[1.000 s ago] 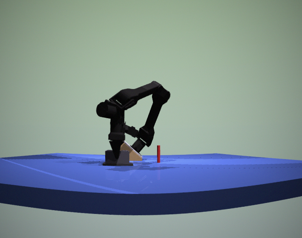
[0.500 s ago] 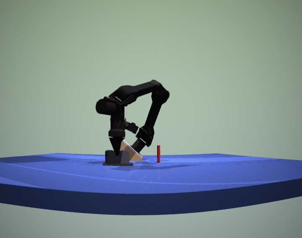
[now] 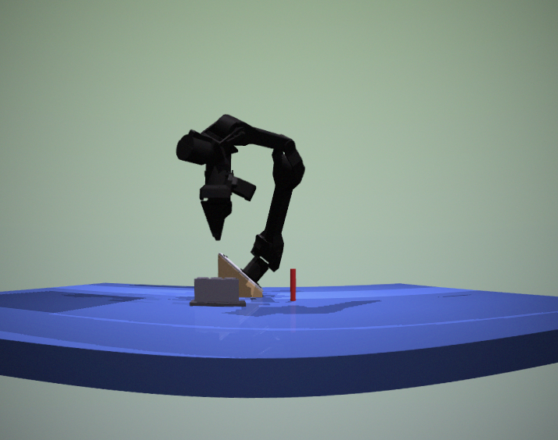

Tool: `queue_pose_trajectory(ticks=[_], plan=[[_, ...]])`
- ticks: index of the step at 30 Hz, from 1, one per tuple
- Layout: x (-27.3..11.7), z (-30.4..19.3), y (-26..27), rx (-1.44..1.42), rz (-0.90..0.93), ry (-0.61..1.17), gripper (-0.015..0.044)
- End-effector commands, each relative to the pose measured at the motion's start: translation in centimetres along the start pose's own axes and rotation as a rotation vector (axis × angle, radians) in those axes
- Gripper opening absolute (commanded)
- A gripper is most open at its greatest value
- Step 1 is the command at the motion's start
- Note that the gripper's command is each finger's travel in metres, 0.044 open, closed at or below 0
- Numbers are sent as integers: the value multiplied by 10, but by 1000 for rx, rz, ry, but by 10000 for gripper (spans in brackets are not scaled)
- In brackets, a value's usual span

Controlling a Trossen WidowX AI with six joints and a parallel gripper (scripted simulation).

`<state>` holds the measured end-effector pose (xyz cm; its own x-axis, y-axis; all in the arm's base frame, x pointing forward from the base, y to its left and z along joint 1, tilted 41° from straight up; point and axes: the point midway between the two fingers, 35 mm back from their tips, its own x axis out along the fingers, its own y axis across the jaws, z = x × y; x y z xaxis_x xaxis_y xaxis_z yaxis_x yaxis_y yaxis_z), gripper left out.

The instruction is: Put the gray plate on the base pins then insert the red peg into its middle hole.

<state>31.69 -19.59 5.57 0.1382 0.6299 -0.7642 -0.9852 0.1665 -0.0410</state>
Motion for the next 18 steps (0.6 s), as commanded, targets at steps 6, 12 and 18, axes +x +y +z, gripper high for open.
queue_pose_trajectory(ticks=[6,12,18], plan=[[-8,50,16,660,12,3,440],[-11,90,35,1216,12,6,440],[-11,123,57,1671,13,9,440]])
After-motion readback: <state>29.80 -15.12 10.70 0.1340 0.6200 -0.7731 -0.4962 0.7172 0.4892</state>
